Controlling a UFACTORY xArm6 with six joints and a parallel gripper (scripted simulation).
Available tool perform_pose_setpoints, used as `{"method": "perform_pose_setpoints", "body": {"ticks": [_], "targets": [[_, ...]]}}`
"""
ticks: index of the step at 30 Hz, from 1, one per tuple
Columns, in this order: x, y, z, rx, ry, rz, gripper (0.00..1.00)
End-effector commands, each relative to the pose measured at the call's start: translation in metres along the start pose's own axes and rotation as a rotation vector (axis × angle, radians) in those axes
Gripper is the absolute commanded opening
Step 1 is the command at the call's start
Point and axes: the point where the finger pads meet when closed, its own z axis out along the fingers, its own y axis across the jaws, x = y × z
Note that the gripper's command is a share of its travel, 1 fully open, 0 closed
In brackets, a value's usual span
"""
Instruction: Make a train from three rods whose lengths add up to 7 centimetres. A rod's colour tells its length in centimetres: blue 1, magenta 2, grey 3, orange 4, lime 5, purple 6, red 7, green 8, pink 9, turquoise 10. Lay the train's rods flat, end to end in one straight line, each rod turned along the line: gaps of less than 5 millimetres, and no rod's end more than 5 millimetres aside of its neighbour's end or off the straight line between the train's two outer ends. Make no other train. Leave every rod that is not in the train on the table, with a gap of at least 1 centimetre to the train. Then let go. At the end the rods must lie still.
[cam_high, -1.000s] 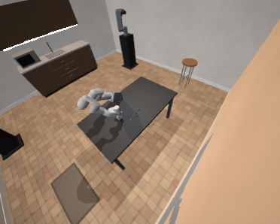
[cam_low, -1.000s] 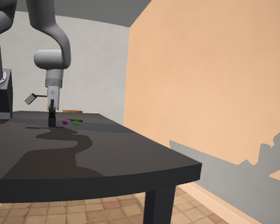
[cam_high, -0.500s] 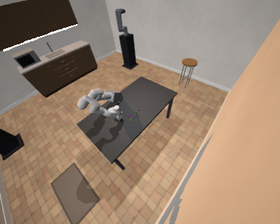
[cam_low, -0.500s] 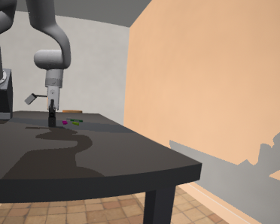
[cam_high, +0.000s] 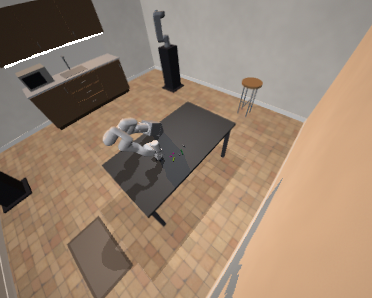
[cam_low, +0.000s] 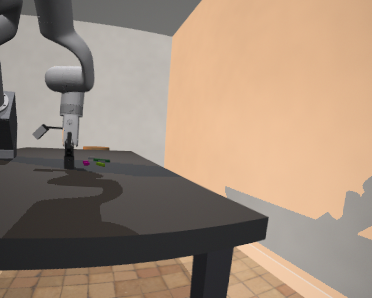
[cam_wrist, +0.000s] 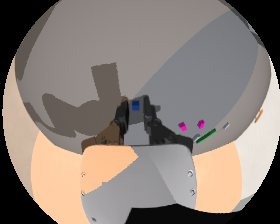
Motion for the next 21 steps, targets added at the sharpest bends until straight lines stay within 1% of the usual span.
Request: {"method": "perform_pose_setpoints", "body": {"ticks": [1, 11, 15, 17, 21], "targets": [[-0.001, 0.0, 0.0, 0.0, -0.002, 0.0, 0.24], [-0.001, 0.0, -0.004, 0.0, -0.002, 0.0, 0.24], [-0.001, 0.0, -0.016, 0.0, -0.002, 0.0, 0.24], [-0.001, 0.0, -0.016, 0.0, -0.002, 0.0, 0.24], [-0.001, 0.0, -0.036, 0.0, -0.002, 0.0, 0.24]]}}
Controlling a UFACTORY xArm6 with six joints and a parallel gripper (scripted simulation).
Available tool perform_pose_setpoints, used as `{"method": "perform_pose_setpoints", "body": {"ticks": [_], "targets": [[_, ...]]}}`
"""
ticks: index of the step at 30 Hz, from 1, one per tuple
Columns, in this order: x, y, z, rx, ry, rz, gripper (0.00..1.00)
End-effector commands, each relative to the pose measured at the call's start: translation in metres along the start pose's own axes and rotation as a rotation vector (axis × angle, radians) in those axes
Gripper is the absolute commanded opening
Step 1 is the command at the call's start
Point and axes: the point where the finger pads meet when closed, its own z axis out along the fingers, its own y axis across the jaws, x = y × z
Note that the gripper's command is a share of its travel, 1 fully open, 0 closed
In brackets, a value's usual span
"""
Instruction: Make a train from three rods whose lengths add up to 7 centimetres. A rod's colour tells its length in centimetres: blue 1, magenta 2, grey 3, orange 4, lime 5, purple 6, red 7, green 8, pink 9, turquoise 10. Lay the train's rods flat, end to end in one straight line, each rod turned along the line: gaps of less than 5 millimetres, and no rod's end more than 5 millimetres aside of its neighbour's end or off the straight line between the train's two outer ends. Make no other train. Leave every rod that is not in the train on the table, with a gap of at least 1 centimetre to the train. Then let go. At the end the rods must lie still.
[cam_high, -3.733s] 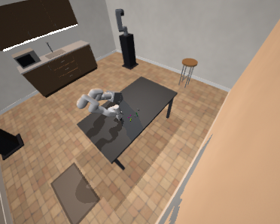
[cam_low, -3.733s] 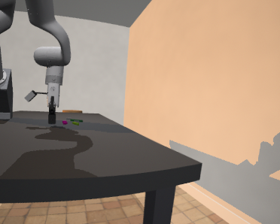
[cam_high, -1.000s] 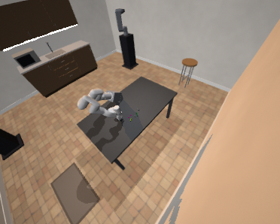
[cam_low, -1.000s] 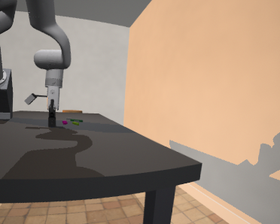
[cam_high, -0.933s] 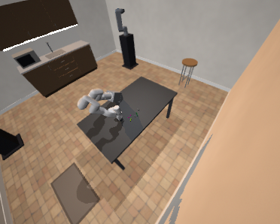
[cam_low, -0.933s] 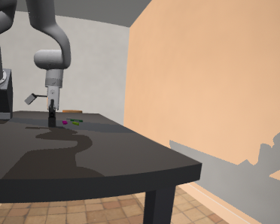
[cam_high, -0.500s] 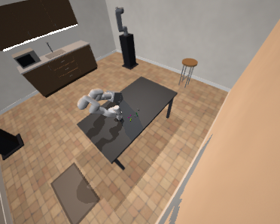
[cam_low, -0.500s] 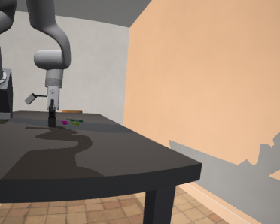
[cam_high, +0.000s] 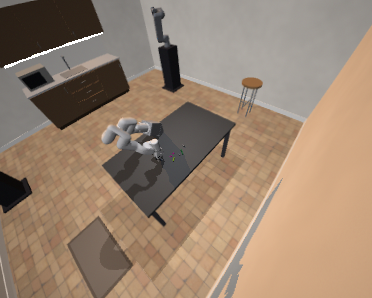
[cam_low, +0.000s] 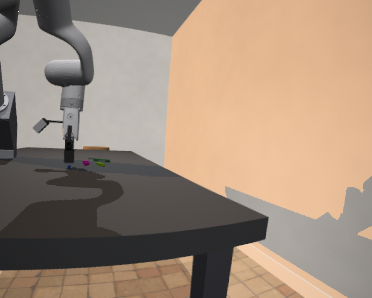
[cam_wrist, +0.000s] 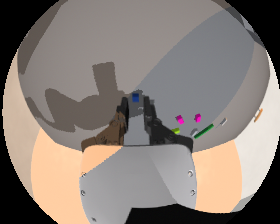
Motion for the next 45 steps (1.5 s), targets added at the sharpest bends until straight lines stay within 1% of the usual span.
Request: {"method": "perform_pose_setpoints", "body": {"ticks": [1, 6, 10, 19, 20, 40, 43, 45], "targets": [[-0.001, 0.0, -0.022, 0.0, -0.001, 0.0, 0.24], [-0.001, 0.0, -0.048, 0.0, -0.001, 0.0, 0.24], [-0.001, 0.0, -0.063, 0.0, -0.001, 0.0, 0.24], [-0.001, 0.0, -0.071, 0.0, -0.001, 0.0, 0.24], [-0.001, 0.0, -0.071, 0.0, -0.001, 0.0, 1.0], [-0.001, 0.0, -0.071, 0.0, -0.001, 0.0, 1.0], [-0.008, 0.005, -0.071, -0.003, -0.001, 0.006, 1.0], [-0.021, 0.017, -0.071, -0.008, -0.001, 0.016, 1.0]]}}
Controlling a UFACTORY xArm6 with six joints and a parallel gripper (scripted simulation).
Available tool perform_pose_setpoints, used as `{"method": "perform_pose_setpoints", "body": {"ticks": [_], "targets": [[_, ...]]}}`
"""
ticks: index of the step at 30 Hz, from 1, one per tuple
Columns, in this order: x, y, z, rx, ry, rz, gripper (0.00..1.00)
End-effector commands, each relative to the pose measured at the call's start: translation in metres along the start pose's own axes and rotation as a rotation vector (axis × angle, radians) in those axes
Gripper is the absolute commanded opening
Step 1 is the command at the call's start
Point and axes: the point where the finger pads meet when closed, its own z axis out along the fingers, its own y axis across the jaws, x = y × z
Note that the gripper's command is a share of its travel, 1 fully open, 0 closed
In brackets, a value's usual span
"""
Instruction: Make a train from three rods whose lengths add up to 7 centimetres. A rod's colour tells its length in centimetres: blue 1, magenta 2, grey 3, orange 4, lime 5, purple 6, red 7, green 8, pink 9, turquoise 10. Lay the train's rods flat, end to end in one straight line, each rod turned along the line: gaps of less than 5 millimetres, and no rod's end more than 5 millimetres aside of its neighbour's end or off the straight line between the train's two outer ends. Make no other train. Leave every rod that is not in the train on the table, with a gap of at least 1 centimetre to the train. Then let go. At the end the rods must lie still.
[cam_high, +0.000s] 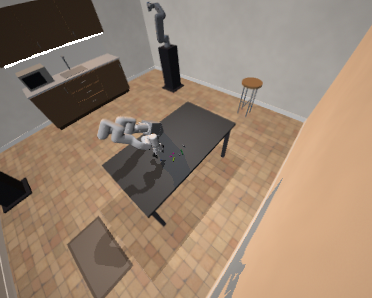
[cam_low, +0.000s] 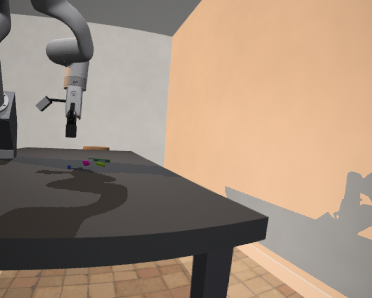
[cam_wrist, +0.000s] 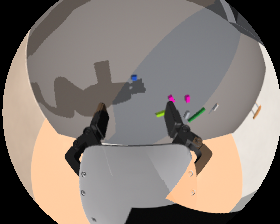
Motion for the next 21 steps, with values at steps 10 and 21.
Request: {"method": "perform_pose_setpoints", "body": {"ticks": [10, 21], "targets": [[-0.062, 0.075, 0.001, -0.02, 0.0, 0.054, 1.0], [-0.092, 0.156, 0.006, -0.021, 0.002, 0.096, 1.0]]}}
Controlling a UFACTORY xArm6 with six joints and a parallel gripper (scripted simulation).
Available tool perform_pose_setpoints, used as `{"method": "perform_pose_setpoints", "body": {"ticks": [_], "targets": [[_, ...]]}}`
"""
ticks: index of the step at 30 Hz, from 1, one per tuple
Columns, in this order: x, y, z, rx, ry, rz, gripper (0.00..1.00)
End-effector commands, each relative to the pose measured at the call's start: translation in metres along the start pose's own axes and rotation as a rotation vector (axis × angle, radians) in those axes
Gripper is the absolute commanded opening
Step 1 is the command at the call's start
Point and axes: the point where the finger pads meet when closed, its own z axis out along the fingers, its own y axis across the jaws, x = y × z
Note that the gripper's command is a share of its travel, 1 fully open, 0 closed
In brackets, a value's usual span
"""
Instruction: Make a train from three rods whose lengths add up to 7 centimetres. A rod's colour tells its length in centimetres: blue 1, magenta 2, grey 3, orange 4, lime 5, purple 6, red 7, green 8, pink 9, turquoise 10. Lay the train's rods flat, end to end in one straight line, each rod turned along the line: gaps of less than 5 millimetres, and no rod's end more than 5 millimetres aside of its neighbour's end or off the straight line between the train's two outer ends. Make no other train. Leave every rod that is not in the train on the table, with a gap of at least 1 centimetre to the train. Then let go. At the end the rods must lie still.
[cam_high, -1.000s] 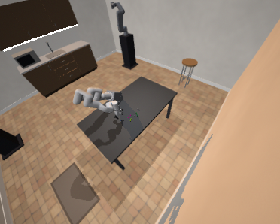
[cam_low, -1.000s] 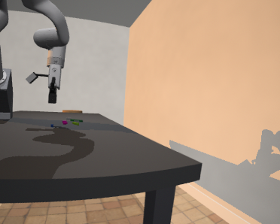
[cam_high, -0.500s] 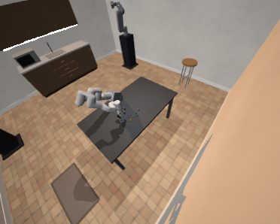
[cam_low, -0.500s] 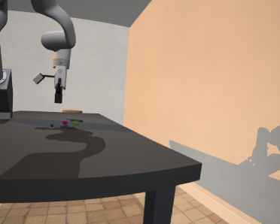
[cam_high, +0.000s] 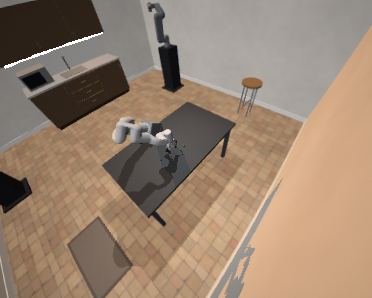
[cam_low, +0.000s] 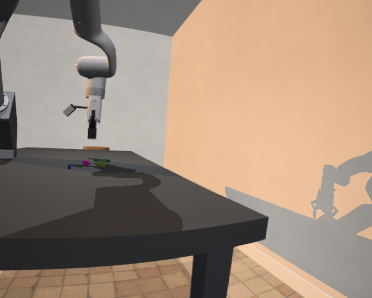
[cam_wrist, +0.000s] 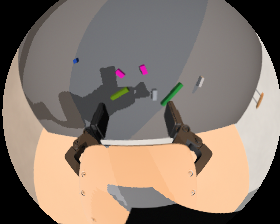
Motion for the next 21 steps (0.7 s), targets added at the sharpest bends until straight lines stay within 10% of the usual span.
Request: {"method": "perform_pose_setpoints", "body": {"ticks": [1, 21], "targets": [[-0.013, 0.04, 0.006, 0.009, 0.002, 0.022, 1.0], [0.001, 0.174, 0.028, 0.031, -0.004, 0.084, 1.0]]}}
